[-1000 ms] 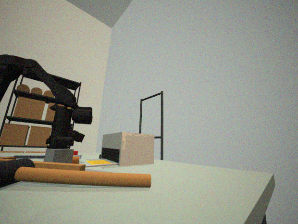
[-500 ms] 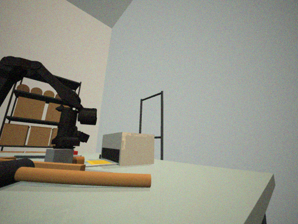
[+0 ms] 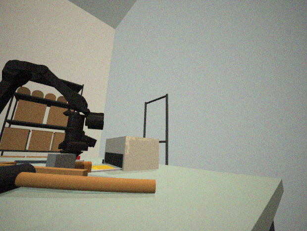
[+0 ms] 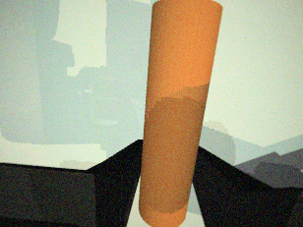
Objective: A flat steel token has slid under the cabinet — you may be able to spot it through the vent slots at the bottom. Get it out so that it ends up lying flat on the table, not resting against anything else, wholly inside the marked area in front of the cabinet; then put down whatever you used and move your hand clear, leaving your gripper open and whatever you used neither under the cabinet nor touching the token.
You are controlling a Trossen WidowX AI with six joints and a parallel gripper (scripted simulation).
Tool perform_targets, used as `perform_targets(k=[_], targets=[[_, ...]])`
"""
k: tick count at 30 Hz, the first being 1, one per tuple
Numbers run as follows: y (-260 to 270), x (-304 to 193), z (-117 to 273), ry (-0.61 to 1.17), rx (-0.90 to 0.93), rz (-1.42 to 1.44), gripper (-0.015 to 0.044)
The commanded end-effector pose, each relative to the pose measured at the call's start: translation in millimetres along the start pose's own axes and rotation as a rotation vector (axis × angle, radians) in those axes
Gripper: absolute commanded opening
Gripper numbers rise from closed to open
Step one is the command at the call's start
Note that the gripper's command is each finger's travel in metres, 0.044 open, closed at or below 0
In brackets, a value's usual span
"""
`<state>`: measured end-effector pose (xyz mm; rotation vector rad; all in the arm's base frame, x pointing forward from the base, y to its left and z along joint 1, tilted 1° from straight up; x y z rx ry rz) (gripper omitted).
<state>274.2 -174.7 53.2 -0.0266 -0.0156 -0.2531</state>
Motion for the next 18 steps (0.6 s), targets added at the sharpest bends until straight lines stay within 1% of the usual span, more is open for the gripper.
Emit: perform_targets(k=[1, 18], targets=[[0.6, 6.1, 0.6, -0.004, -0.002, -0.003, 0.0000], [3.7, 25.4, 0.7, -0.005, -0.001, -0.003, 0.0000]])
Point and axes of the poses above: the point midway between the two fingers, 35 mm back from their tips, its own z axis back along the fingers, its own y axis across the jaws, x = y × z, the point moved 1 cm from there along z, back along the fingers, and after that the axes turned 8 degrees about -z, right-handed, at the moved point
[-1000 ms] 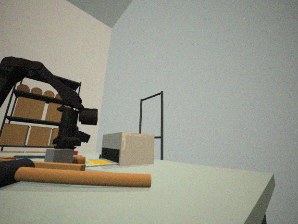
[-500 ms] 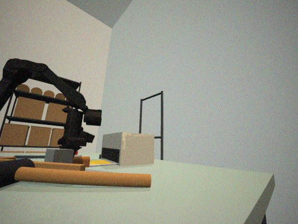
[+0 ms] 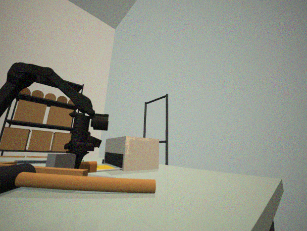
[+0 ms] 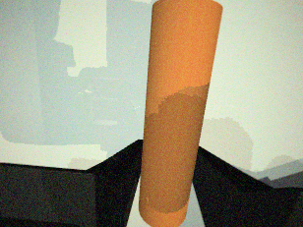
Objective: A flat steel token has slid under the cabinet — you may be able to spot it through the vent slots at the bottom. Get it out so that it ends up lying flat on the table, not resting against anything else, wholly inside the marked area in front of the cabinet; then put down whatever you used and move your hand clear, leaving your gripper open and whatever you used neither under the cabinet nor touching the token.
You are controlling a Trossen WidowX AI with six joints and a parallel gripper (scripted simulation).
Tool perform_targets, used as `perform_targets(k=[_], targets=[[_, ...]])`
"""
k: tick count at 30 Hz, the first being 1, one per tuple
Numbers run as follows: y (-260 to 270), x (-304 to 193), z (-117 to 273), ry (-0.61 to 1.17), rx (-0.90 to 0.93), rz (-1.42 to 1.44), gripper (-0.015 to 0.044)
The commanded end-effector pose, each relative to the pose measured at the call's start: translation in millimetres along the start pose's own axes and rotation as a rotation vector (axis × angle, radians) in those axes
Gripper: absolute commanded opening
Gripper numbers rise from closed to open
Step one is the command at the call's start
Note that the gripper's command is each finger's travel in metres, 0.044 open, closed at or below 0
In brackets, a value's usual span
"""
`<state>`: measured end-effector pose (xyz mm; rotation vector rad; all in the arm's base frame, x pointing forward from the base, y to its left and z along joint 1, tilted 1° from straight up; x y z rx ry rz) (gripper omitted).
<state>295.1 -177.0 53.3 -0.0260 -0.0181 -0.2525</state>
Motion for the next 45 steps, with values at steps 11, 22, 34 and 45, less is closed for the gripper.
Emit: perform_targets(k=[11, 22, 34, 45], targets=[[2.5, 16.5, 0.9, -0.003, -0.002, -0.004, 0.0000], [4.3, 28.0, 1.0, -0.004, -0.002, -0.004, 0.0000], [6.2, 39.9, 1.1, -0.005, -0.002, -0.004, 0.0000], [8.0, 50.3, 1.3, -0.006, -0.002, -0.004, 0.0000]])
Point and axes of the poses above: the point midway between the two fingers, 35 mm back from their tips, its own z axis back along the fingers, its own y axis across the jaws, x = y × z, the point moved 1 cm from there along z, back along the fingers, and after that the axes turned 8 degrees about -z, right-handed, at the moved point
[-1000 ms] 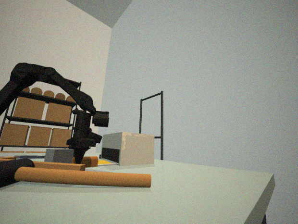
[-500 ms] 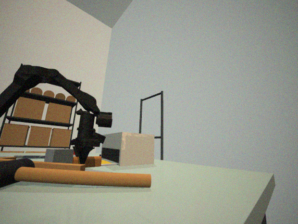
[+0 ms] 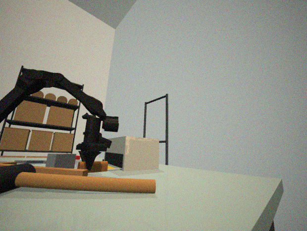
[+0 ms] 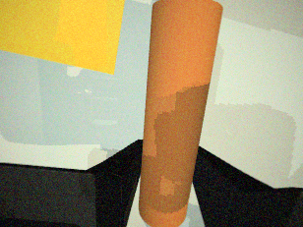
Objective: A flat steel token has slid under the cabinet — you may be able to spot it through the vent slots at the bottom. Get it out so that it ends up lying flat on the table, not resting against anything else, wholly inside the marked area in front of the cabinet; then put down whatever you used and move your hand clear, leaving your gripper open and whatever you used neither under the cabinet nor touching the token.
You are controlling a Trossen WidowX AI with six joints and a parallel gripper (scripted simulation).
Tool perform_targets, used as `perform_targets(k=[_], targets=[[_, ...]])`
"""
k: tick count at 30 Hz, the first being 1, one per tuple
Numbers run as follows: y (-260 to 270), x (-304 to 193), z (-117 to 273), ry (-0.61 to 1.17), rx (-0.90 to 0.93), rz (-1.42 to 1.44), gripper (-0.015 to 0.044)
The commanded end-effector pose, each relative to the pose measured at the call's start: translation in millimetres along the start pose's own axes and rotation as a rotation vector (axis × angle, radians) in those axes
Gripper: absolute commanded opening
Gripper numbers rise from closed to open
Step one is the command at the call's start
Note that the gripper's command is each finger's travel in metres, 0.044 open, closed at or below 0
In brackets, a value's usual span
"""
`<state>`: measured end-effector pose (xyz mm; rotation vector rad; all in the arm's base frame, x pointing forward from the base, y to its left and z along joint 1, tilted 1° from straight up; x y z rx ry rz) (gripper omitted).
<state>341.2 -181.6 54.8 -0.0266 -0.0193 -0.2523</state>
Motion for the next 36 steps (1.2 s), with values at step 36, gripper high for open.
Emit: perform_targets(k=[36], targets=[[8.9, 33.5, 0.1, -0.007, 0.000, -0.004, 0.0000]])
Point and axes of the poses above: the point midway between the two fingers, 35 mm back from their tips, its own z axis back along the fingers, its own y axis across the jaws, x = y × z, the point moved 1 cm from there along z, back along the fingers, and after that the axes turned 8 degrees about -z, right-handed, at the moved point
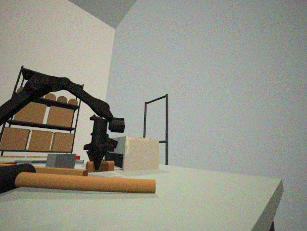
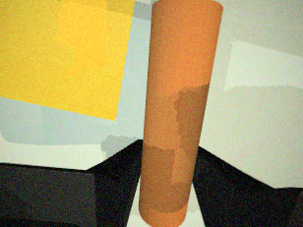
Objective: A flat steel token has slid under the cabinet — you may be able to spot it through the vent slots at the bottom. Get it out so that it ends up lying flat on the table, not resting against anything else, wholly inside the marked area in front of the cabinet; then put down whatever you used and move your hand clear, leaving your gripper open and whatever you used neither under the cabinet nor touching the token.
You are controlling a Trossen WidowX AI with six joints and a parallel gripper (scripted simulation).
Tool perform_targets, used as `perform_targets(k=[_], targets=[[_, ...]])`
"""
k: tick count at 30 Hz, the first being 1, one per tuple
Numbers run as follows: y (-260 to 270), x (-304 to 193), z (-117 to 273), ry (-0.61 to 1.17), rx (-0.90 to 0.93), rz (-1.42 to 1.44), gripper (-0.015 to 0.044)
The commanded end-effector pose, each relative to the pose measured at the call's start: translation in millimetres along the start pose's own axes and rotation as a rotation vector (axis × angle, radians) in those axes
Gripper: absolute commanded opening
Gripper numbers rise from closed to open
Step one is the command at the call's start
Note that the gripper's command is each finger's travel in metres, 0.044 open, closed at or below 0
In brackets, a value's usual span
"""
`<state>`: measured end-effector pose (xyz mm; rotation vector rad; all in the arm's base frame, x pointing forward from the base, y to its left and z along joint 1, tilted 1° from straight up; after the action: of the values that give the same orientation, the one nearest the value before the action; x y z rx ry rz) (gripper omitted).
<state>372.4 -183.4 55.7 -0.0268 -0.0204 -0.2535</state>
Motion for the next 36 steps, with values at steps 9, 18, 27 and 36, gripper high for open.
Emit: perform_targets(k=[9, 18, 27, 36], targets=[[14.7, 1.6, -0.8, -0.006, 0.001, -0.003, 0.0000], [23.2, 0.4, -0.8, -0.005, 0.001, -0.003, 0.0000], [31.7, -0.8, -0.8, -0.005, 0.002, -0.003, 0.0000], [34.5, -1.3, -1.0, -0.005, 0.002, -0.003, 0.0000]])
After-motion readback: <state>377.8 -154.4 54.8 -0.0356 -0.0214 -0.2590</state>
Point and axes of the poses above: the point midway between the two fingers, 35 mm back from their tips, its own z axis back along the fingers, its own y axis across the jaws, x = y × z, the point moved 1 cm from there along z, back along the fingers, and after that the axes turned 8 degrees about -z, right-handed, at the moved point
